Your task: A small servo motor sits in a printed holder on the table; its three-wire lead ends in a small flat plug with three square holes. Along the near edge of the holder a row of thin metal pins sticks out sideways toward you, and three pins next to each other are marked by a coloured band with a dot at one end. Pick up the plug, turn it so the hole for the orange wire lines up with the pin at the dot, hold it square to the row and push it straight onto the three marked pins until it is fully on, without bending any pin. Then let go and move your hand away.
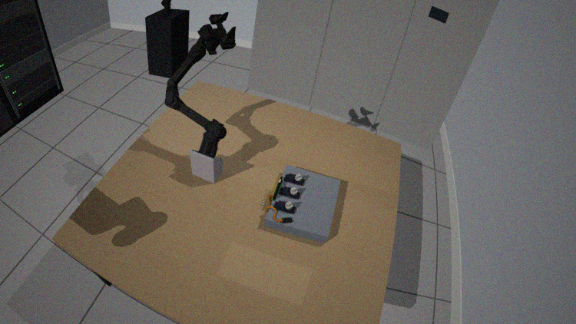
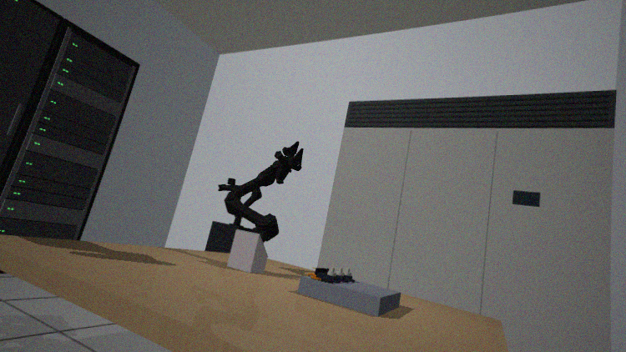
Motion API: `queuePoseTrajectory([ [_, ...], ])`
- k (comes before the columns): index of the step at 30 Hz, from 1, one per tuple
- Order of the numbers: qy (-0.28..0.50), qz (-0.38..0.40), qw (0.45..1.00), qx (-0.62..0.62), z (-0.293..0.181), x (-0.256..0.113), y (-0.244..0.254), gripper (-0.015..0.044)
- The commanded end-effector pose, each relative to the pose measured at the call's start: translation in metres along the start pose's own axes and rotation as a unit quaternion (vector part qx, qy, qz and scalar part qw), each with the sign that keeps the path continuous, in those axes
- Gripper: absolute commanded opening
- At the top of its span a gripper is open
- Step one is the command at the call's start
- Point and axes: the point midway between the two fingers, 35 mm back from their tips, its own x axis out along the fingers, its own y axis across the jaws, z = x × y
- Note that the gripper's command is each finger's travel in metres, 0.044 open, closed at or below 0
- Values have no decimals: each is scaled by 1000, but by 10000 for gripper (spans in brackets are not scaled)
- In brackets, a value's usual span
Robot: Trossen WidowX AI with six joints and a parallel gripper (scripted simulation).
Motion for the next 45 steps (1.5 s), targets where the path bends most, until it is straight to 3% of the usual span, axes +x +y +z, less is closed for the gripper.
queuePoseTrajectory([
  [1, 0, 0, 1000, -1, 0, 0, 0, 374],
  [11, 13, -6, 999, -29, -11, 6, -9, 115],
  [45, 111, -39, 964, -237, -83, 40, -80, 115],
])
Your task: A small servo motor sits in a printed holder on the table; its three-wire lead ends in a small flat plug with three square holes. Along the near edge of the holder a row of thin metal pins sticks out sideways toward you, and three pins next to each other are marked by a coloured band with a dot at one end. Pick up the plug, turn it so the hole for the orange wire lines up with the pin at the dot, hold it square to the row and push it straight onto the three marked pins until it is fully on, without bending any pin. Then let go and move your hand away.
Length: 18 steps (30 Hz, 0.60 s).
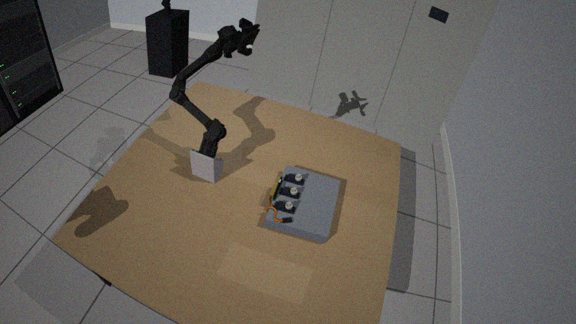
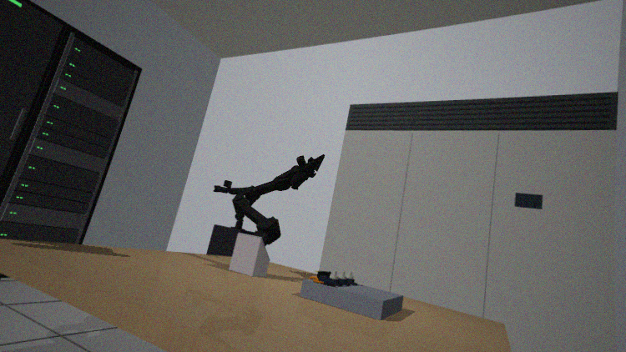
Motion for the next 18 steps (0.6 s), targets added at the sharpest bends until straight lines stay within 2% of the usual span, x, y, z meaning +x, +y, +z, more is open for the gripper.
queuePoseTrajectory([
  [1, 15, -3, 999, -28, -12, 7, -7, 115],
  [18, 75, -10, 987, -138, -60, 30, -36, 115],
])
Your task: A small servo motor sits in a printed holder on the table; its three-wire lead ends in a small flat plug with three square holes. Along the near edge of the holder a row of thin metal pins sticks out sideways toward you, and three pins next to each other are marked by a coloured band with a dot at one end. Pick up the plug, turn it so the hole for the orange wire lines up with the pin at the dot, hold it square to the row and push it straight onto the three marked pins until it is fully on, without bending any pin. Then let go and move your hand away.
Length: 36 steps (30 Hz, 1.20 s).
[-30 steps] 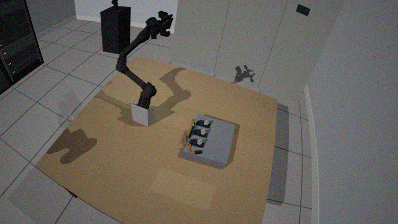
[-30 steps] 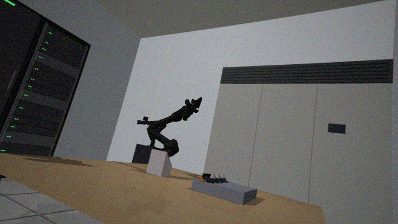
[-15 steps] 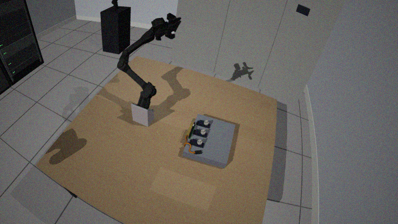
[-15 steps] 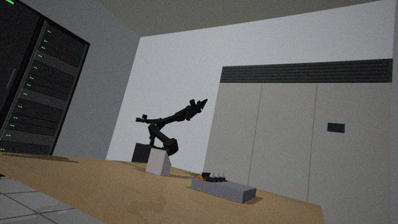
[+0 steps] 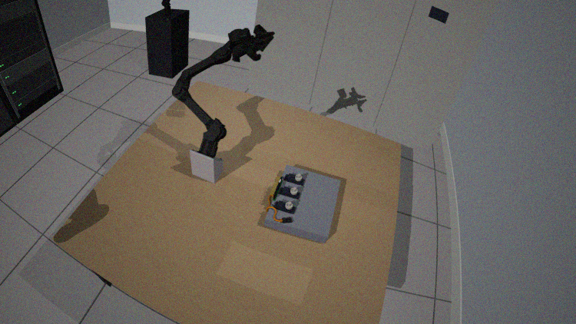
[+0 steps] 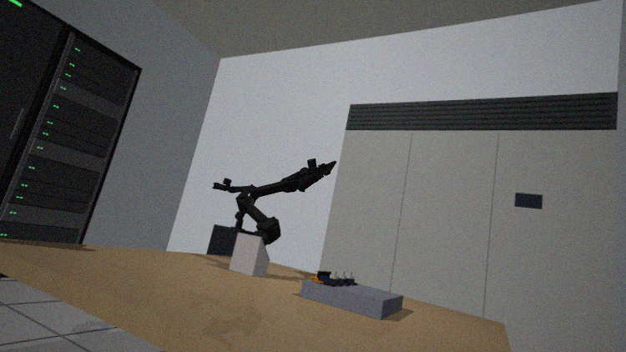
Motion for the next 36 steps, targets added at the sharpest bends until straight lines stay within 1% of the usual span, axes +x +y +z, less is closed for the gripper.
queuePoseTrajectory([
  [1, 16, -1, 999, -29, -13, 7, -6, 115],
  [19, 83, 1, 984, -155, -69, 35, -35, 115],
  [36, 151, 16, 950, -273, -122, 52, -71, 115],
])
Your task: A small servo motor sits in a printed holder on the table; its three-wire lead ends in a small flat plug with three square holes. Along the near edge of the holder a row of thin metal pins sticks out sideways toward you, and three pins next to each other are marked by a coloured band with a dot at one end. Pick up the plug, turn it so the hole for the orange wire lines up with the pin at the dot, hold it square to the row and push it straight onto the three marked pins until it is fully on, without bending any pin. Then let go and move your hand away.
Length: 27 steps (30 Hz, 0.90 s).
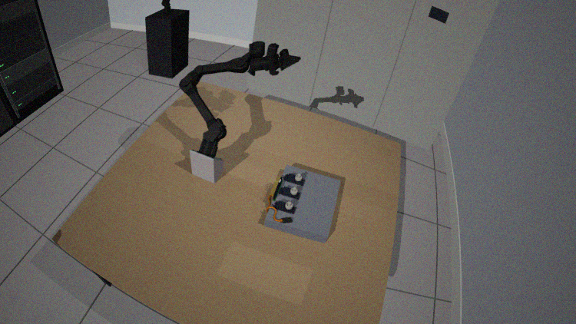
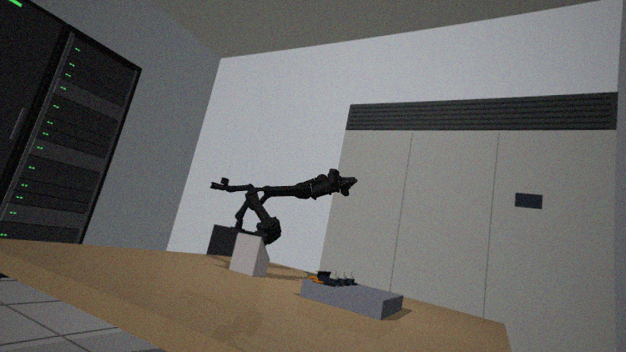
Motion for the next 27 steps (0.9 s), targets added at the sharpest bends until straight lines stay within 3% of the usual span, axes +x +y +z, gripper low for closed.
queuePoseTrajectory([
  [1, 18, 5, 999, -31, -16, 7, -3, 115],
  [27, 115, 55, 970, -207, -107, 35, -26, 115],
])
